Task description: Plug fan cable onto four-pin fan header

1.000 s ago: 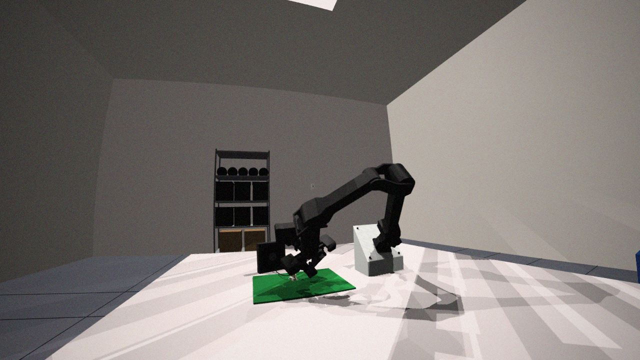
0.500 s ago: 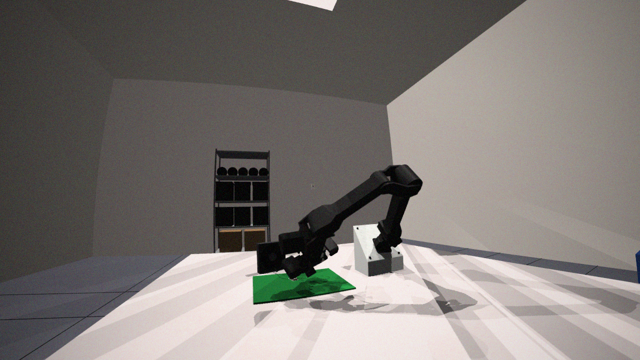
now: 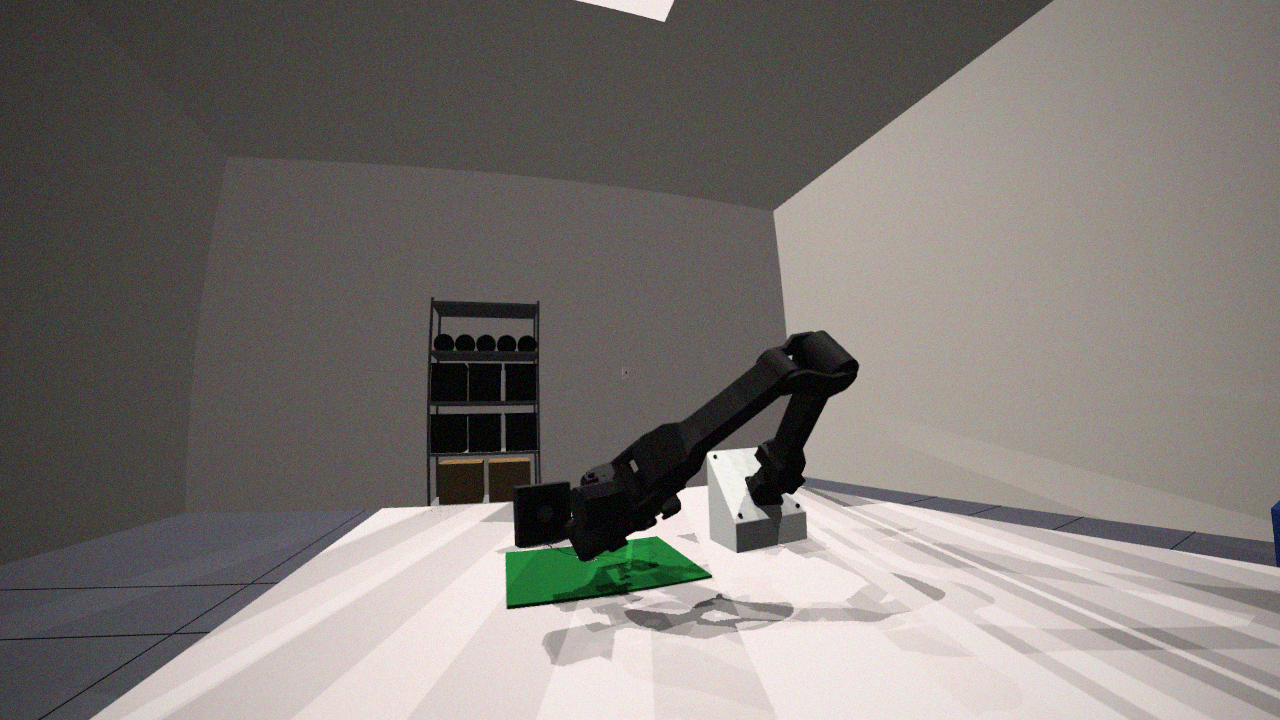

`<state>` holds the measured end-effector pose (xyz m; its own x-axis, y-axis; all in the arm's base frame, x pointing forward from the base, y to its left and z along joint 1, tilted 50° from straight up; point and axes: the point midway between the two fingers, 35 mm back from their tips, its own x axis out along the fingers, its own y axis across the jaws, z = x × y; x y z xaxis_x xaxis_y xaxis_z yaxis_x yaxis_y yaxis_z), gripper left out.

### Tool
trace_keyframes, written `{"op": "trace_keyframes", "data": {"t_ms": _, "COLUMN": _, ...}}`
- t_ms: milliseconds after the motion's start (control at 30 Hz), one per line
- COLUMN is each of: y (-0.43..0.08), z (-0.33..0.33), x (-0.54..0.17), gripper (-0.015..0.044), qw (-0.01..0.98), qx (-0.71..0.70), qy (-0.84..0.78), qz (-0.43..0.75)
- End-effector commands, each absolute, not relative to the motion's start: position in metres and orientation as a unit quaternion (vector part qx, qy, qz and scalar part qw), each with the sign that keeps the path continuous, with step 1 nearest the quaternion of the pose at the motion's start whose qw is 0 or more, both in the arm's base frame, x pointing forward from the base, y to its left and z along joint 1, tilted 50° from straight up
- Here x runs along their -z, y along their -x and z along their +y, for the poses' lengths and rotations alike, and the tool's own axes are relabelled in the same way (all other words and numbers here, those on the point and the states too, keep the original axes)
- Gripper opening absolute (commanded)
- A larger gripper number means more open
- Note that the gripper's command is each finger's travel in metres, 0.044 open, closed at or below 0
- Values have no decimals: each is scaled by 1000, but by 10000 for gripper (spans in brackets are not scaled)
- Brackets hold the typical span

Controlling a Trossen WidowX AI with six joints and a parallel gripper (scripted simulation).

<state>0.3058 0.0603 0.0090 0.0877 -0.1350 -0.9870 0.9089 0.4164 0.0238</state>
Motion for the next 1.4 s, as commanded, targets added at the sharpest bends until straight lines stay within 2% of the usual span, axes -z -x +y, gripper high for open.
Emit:
{"op": "trace_keyframes", "data": {"t_ms": 0, "y": -307, "z": 61, "x": -12, "gripper": 0, "qw": 661, "qx": 414, "qy": -358, "qz": 513}}
{"op": "trace_keyframes", "data": {"t_ms": 1033, "y": -312, "z": 74, "x": -43, "gripper": 0, "qw": 751, "qx": 432, "qy": -389, "qz": 314}}
{"op": "trace_keyframes", "data": {"t_ms": 1367, "y": -312, "z": 71, "x": -45, "gripper": 0, "qw": 751, "qx": 430, "qy": -387, "qz": 319}}
